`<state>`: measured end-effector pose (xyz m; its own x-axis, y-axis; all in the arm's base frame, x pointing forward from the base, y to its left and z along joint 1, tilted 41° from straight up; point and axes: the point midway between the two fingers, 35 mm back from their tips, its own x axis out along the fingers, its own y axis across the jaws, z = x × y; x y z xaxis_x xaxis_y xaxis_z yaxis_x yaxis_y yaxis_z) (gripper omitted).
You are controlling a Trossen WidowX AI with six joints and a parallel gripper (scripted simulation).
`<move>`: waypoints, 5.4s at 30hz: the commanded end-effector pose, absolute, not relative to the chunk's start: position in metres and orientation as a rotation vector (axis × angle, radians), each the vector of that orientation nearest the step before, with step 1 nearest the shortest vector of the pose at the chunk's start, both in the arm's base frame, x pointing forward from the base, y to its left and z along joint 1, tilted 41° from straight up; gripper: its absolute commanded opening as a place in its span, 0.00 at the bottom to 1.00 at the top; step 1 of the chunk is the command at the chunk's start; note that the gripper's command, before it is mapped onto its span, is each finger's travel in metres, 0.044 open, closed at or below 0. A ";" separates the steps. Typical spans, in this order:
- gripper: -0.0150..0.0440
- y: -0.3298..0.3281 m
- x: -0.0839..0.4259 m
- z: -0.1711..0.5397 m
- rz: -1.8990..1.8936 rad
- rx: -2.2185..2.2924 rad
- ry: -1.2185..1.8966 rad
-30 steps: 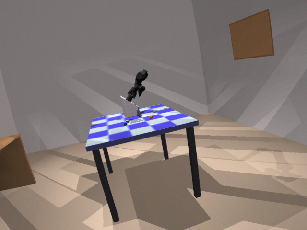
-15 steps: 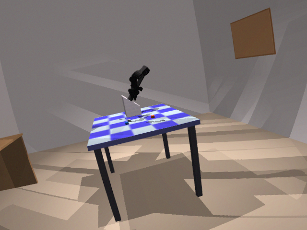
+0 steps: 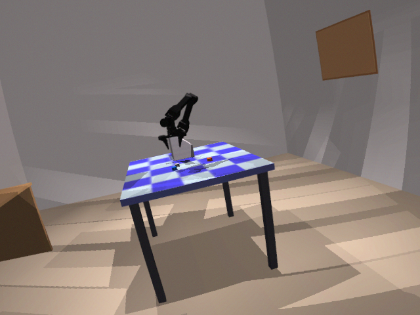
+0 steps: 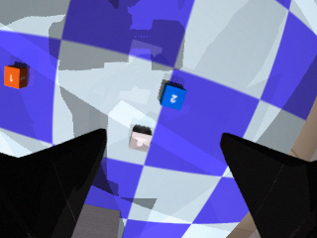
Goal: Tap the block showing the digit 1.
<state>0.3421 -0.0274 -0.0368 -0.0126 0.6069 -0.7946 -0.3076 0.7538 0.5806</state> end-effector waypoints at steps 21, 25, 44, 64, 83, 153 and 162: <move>0.93 -0.034 0.346 -0.066 0.622 0.475 1.506; 0.93 -0.034 0.346 -0.066 0.622 0.475 1.506; 0.93 -0.027 0.270 -0.057 0.621 0.477 1.510; 0.93 0.021 0.295 -0.020 0.621 0.428 1.528; 0.93 0.165 0.306 0.105 0.631 0.485 1.505; 0.29 0.237 0.301 0.021 0.634 0.489 1.505; 0.29 0.218 0.302 0.044 0.634 0.488 1.505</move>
